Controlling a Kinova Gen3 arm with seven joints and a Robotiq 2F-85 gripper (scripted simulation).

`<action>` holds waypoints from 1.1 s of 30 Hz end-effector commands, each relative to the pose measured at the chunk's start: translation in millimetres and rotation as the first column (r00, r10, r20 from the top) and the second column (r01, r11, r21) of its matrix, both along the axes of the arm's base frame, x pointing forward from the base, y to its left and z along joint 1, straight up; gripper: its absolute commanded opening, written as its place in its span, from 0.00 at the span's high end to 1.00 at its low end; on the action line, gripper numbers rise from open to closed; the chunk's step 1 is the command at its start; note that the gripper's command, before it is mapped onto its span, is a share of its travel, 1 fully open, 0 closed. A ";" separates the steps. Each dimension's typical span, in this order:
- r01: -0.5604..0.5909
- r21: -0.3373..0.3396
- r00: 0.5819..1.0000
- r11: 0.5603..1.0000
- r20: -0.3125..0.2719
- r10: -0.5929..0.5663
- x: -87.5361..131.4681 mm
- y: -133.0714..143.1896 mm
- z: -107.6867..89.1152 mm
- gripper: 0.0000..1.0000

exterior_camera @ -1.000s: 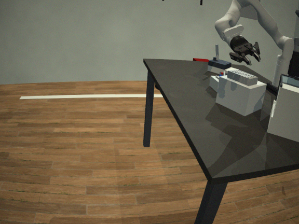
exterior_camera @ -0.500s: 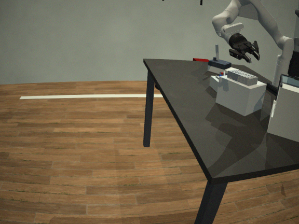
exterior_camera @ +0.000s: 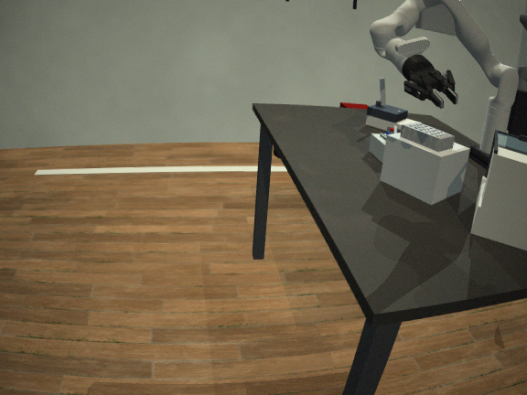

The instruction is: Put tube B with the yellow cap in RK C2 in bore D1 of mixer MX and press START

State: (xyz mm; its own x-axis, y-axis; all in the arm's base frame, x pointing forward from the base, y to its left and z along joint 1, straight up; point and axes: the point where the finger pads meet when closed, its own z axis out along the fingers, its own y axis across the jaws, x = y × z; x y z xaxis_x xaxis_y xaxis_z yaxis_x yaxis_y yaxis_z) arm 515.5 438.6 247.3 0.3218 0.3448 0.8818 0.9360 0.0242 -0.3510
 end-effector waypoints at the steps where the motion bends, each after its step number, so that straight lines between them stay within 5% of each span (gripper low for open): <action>1: -0.010 -0.002 1.000 1.000 0.022 0.010 1.6 -6.4 4.7 0.58; 33: -0.220 -0.121 0.953 0.968 0.183 0.239 -32.4 -66.8 7.3 0.58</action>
